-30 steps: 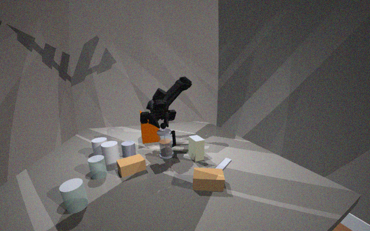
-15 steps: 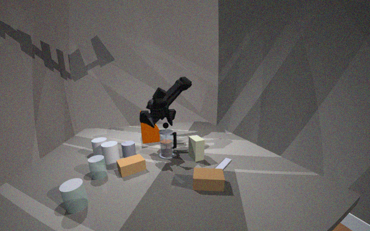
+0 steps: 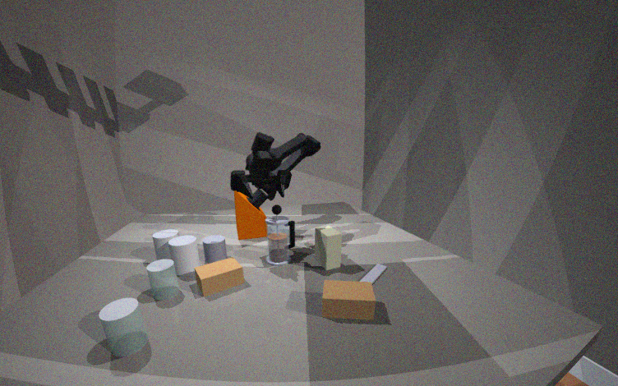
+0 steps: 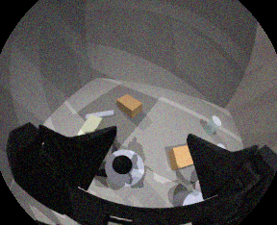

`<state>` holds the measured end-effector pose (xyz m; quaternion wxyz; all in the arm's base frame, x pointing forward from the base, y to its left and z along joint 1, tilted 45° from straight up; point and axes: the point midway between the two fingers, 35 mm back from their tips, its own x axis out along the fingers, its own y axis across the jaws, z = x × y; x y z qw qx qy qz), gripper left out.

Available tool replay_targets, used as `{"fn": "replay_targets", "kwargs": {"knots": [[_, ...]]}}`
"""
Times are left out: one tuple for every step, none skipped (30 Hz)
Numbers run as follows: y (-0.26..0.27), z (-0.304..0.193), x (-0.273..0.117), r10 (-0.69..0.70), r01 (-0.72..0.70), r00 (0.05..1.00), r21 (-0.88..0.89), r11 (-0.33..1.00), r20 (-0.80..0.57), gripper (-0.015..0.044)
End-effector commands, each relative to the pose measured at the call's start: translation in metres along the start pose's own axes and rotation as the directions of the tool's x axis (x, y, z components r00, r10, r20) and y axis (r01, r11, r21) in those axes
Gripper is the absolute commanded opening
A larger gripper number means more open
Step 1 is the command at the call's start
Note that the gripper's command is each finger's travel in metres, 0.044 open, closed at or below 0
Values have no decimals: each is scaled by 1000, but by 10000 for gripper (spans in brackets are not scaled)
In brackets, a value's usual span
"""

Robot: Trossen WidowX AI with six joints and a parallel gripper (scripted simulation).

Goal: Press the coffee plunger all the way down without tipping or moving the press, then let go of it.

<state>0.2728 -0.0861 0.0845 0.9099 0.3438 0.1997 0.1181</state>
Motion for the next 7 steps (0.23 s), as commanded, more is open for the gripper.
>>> {"fn": "replay_targets", "kwargs": {"knots": [[27,16,-35,51,-51,999,7,999,-10,440],[31,17,-39,56,-56,998,10,998,-9,440],[32,17,-40,58,-58,998,11,998,-8,440],[32,17,-40,58,-58,998,11,998,-8,440],[32,17,-40,58,-58,998,11,998,-8,440],[32,17,-40,58,-58,998,11,998,-8,440],[32,17,-40,58,-58,998,11,998,-8,440]]}}
